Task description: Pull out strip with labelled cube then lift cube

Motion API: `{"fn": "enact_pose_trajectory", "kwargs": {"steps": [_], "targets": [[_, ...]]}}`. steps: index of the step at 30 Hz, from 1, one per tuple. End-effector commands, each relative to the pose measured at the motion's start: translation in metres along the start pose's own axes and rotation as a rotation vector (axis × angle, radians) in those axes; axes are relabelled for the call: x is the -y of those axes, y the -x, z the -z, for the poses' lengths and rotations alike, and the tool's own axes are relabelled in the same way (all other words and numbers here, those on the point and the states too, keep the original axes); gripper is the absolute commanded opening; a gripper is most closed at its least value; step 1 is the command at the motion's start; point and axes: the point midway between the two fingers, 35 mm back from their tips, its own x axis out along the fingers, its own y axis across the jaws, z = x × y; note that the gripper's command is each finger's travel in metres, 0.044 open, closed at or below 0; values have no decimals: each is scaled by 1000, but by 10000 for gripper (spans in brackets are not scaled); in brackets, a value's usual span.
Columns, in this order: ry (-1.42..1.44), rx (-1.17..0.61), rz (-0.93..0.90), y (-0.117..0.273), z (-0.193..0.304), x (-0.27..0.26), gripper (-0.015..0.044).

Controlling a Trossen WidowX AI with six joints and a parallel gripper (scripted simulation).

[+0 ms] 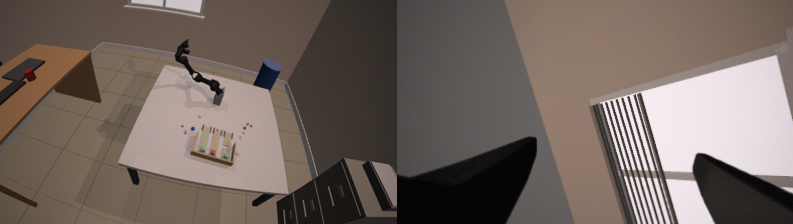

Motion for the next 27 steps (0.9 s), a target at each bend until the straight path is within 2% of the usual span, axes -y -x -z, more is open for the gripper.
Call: {"fn": "enact_pose_trajectory", "kwargs": {"steps": [1, 9, 15, 20, 23, 27], "targets": [[-8, -5, 0, 0, 1, -2, 400], [-352, -253, -29, 7, 54, -106, 400], [-614, -478, -78, 27, 79, -202, 400], [-813, -681, -136, 54, 83, -285, 400], [-948, -735, -144, 63, 76, -314, 400], [-1077, -915, -201, 93, 64, -377, 400]]}}
